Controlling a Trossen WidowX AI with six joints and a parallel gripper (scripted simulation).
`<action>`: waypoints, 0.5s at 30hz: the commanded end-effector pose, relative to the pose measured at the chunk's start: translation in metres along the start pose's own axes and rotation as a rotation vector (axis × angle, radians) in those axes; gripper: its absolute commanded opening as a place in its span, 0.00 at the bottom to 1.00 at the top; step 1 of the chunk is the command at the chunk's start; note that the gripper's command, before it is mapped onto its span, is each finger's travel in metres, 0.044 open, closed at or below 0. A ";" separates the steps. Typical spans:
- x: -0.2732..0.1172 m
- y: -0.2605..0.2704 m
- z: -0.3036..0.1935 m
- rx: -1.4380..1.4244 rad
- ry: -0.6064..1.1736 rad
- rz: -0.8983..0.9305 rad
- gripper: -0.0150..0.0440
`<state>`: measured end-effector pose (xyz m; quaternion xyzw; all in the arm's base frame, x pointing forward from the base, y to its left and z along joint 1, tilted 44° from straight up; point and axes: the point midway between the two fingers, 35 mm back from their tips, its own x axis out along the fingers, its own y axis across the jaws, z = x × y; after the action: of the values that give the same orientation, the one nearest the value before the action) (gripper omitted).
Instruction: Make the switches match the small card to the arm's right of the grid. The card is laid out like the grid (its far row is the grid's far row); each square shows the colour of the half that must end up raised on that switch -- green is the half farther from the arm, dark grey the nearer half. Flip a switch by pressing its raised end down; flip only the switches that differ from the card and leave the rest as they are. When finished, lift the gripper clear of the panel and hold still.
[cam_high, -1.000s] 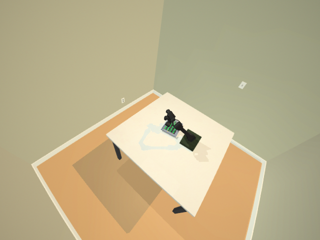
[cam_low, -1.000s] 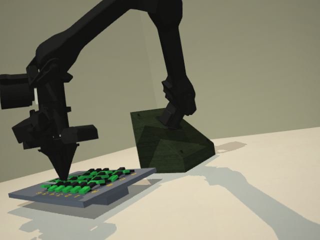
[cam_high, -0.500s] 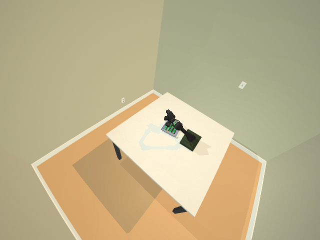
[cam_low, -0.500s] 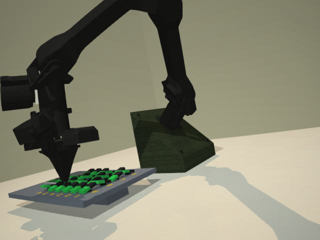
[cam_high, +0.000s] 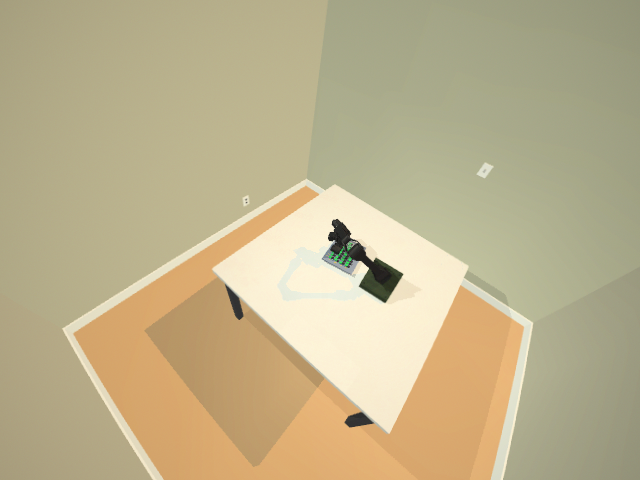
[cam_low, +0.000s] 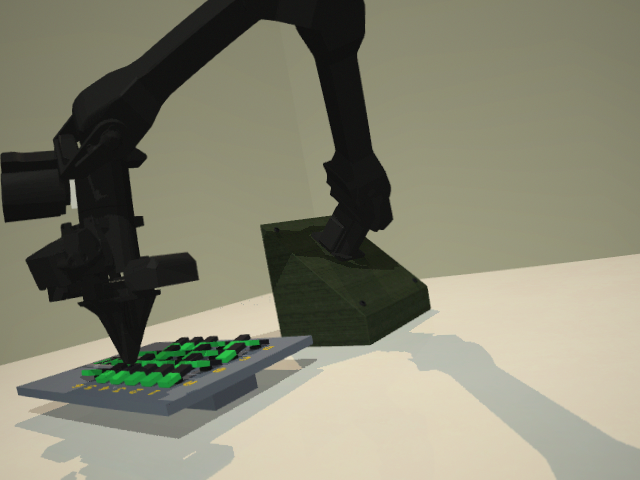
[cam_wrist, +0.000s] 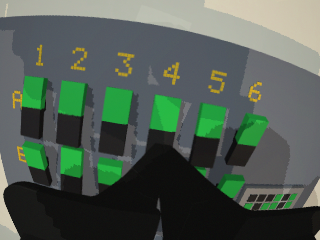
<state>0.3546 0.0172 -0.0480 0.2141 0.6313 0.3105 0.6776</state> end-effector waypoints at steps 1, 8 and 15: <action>0.001 0.001 0.000 0.004 0.000 0.004 0.25; 0.002 0.001 0.000 0.004 0.000 0.004 0.25; 0.003 0.001 0.000 0.004 0.000 0.004 0.25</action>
<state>0.3547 0.0181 -0.0489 0.2141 0.6311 0.3104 0.6779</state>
